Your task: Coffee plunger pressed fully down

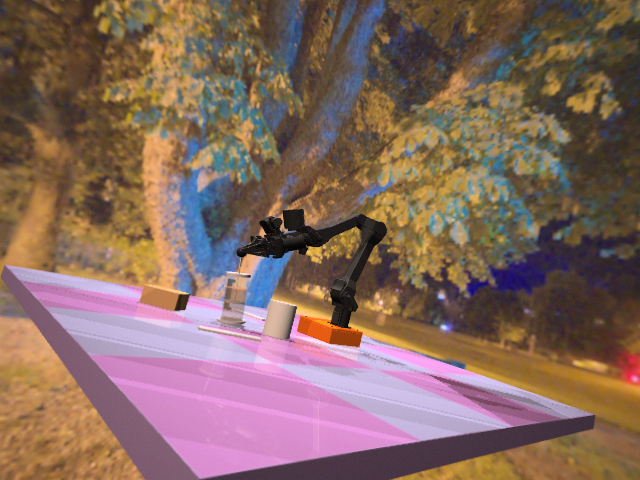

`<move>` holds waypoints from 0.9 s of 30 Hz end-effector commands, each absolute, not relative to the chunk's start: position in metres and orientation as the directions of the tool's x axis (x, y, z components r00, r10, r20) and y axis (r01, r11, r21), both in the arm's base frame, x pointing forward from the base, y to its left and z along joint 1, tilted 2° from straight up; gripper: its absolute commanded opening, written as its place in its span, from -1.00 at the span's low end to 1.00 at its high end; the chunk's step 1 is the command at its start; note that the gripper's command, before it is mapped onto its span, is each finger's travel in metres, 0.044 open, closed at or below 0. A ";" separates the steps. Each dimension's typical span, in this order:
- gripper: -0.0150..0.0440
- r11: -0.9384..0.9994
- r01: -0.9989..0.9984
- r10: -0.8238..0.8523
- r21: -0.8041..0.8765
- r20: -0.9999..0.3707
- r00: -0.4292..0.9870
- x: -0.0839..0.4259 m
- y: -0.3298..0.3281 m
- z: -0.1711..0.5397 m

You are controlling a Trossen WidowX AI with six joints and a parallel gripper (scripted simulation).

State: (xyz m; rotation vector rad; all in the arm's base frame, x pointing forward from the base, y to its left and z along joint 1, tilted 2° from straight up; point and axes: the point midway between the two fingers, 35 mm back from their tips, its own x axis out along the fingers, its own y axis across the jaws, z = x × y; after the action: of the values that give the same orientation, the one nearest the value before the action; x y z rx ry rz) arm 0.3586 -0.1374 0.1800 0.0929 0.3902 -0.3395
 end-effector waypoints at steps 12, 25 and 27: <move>-0.08 0.938 0.346 -0.292 0.032 -0.466 0.835 0.363 -0.138 0.145; -0.08 0.938 0.346 -0.292 0.032 -0.466 0.835 0.364 -0.138 0.147; -0.08 0.938 0.346 -0.292 0.032 -0.466 0.835 0.364 -0.138 0.148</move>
State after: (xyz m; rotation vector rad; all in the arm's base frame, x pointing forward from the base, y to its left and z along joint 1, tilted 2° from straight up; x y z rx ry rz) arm 0.3645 -0.1385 0.1573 0.1036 0.4424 -0.3390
